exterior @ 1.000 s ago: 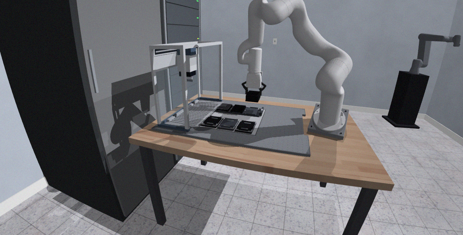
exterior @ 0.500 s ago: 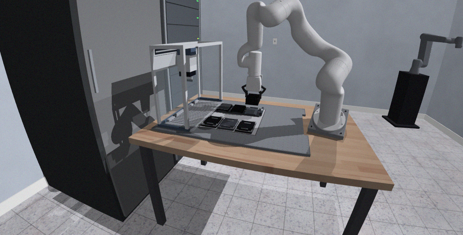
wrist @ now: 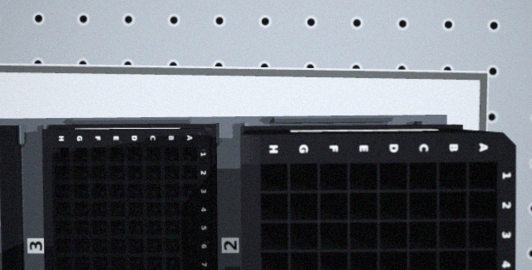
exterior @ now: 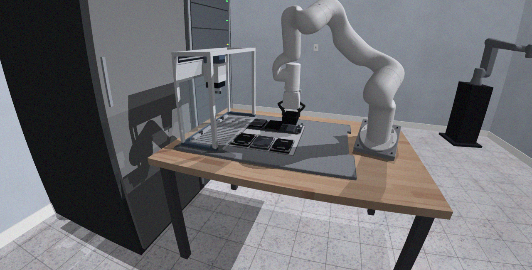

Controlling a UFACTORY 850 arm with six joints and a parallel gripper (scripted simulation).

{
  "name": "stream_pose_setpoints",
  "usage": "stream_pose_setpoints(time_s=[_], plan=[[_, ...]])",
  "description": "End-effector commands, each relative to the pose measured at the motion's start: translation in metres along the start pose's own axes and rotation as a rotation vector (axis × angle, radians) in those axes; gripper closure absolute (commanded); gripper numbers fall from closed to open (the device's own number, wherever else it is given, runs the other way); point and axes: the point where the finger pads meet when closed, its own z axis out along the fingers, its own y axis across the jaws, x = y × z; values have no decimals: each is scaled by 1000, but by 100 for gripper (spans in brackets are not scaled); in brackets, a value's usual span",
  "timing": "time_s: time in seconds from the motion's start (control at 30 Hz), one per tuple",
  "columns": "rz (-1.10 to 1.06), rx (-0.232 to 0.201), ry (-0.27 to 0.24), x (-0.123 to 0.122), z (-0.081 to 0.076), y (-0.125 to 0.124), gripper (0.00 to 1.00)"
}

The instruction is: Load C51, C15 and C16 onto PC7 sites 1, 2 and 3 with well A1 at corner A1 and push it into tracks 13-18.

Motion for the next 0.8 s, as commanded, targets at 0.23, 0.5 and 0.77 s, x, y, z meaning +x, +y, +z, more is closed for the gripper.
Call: stream_pose_setpoints(time_s=[0.23,0.5,0.77], plan=[[-1,2,1,0,19,-1,100],[-1,2,1,0,29,-1,100],[0,2,1,0,31,-1,100]])
